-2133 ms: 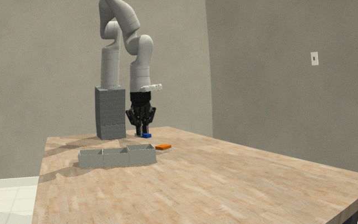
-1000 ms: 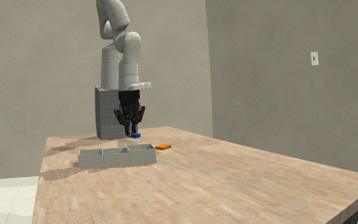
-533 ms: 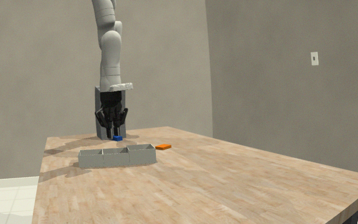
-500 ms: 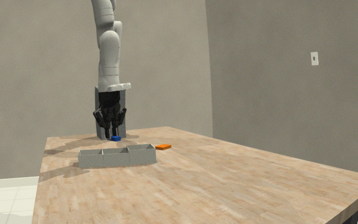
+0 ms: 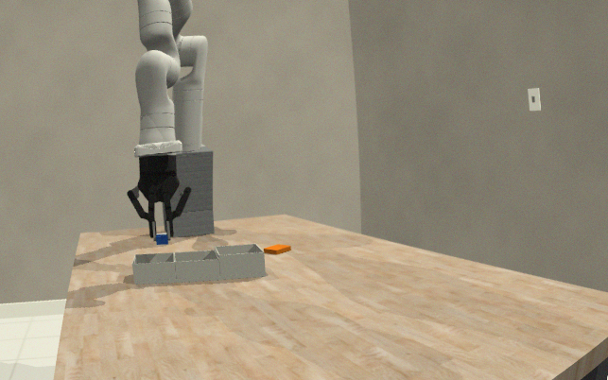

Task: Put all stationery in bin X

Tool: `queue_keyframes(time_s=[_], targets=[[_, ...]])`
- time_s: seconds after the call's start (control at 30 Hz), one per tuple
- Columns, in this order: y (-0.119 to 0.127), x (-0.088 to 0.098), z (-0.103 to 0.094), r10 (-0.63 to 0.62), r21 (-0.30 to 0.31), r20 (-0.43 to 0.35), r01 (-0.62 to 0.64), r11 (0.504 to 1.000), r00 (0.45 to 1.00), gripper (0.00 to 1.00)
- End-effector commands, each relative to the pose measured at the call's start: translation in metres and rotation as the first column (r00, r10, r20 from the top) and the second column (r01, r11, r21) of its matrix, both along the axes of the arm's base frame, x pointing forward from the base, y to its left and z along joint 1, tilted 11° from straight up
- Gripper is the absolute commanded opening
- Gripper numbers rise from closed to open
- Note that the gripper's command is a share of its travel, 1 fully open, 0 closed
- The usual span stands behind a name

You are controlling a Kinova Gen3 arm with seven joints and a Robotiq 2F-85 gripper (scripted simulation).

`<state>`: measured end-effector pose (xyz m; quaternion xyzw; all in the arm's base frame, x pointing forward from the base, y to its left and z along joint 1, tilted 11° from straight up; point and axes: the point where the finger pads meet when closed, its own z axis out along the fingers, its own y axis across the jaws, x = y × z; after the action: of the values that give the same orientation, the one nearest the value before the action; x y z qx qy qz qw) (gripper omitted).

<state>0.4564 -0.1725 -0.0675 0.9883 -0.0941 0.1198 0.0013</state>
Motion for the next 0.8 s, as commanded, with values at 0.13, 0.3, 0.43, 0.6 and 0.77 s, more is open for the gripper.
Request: queue_keyframes(time_s=[0.13,0.3,0.43,0.6,0.77], targets=[[-0.0217,0.0034,0.0010,-0.309,0.086,-0.046,0.312,0.946,0.950,0.19],[-0.0217,0.0034,0.0010,-0.443,0.114,-0.057,0.447,0.887,0.894,0.19],[-0.0218,0.0035,0.0011,-0.606,0.147,-0.078,0.611,0.778,0.791,0.19],[-0.0218,0.0035,0.0010,-0.776,0.183,-0.112,0.780,0.599,0.621,0.19],[-0.0218,0.0035,0.0010,-0.897,0.208,-0.153,0.901,0.382,0.416,0.19]])
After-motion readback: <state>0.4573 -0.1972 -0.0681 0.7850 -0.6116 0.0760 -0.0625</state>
